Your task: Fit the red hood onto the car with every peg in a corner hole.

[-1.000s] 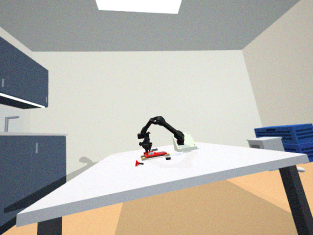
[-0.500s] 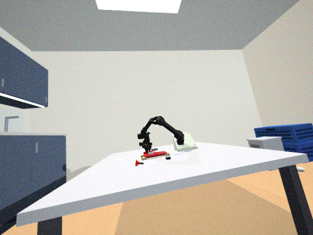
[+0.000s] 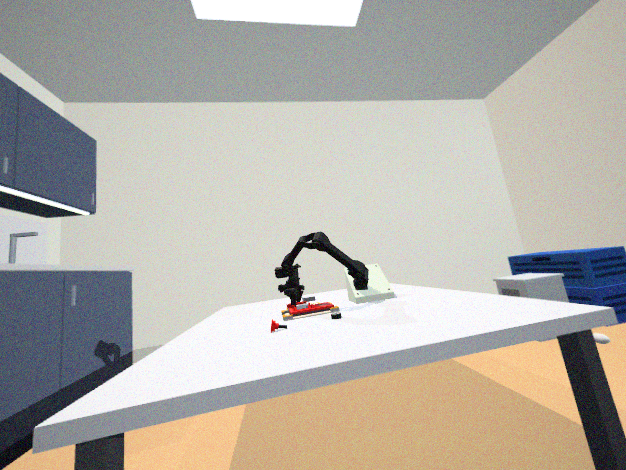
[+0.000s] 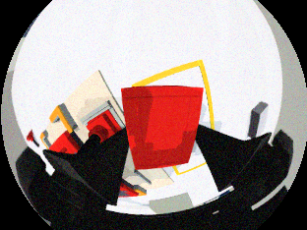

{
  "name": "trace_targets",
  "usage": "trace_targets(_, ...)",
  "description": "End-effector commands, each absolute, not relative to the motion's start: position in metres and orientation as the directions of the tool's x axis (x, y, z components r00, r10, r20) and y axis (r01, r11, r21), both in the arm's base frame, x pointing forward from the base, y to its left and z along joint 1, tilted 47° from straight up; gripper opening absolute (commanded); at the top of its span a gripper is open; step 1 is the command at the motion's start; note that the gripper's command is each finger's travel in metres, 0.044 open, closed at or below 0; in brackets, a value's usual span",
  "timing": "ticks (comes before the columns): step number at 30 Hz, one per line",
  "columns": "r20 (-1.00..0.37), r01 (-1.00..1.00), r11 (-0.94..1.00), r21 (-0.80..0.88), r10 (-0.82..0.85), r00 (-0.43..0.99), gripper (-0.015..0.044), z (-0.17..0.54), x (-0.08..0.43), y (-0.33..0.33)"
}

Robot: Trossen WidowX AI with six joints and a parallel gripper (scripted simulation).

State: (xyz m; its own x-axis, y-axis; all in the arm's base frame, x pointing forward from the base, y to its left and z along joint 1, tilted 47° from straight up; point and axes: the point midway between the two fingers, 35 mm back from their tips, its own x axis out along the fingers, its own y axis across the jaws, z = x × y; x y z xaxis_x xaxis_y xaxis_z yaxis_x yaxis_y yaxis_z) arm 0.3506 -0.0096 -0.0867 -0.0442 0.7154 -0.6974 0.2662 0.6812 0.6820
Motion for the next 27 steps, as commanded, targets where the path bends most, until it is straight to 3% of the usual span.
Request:
trace_targets(1,-0.697,0.265,0.681,0.682,0.716,-0.045,0.0313,-0.087,0.351,-0.009)
trace_targets(14,-0.698,0.266,0.682,0.681,0.714,-0.044,0.0000,-0.070,0.352,-0.027)
trace_targets(27,-0.700,0.267,0.684,0.679,0.712,-0.045,0.0000,-0.033,0.355,-0.066)
